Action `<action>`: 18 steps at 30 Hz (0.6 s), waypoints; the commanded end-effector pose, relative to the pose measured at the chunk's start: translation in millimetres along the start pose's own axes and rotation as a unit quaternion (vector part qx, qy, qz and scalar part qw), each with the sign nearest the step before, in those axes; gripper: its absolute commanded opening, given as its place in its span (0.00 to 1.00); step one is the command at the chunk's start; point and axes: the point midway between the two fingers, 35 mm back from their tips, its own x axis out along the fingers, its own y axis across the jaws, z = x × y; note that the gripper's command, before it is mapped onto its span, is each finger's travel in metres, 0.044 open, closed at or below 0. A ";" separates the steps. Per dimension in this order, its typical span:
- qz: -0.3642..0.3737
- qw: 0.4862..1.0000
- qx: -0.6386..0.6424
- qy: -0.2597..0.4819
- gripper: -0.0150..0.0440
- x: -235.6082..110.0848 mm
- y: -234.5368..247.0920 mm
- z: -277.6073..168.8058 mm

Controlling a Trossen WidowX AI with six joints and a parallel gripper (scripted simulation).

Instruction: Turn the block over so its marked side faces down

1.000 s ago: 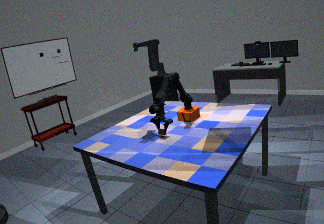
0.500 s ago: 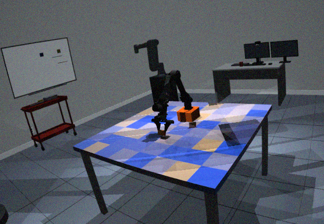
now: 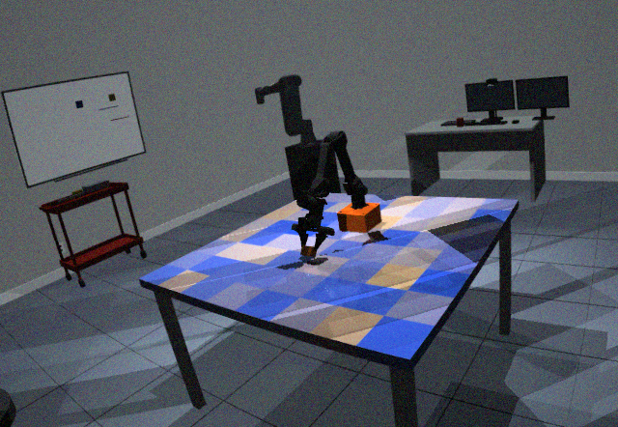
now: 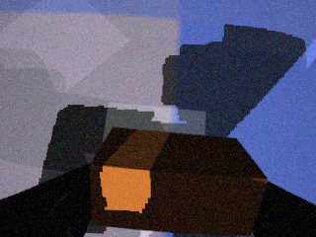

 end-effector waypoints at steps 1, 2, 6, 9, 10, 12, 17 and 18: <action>0.000 1.000 0.002 -0.014 0.25 -3.3 0.1 2.0; 0.000 1.000 0.002 -0.016 0.25 -2.8 0.1 2.0; 0.000 0.999 0.002 -0.040 0.25 7.6 0.0 2.3; 0.000 0.998 0.002 -0.061 0.25 15.7 0.0 2.1; 0.000 0.998 0.002 -0.068 0.25 18.2 -0.1 1.9; 0.000 0.997 0.002 -0.083 0.25 22.8 -0.1 1.4; 0.000 0.993 0.002 -0.118 0.25 32.0 -0.1 -0.5; -0.001 0.992 0.002 -0.126 0.25 33.4 -0.1 -1.0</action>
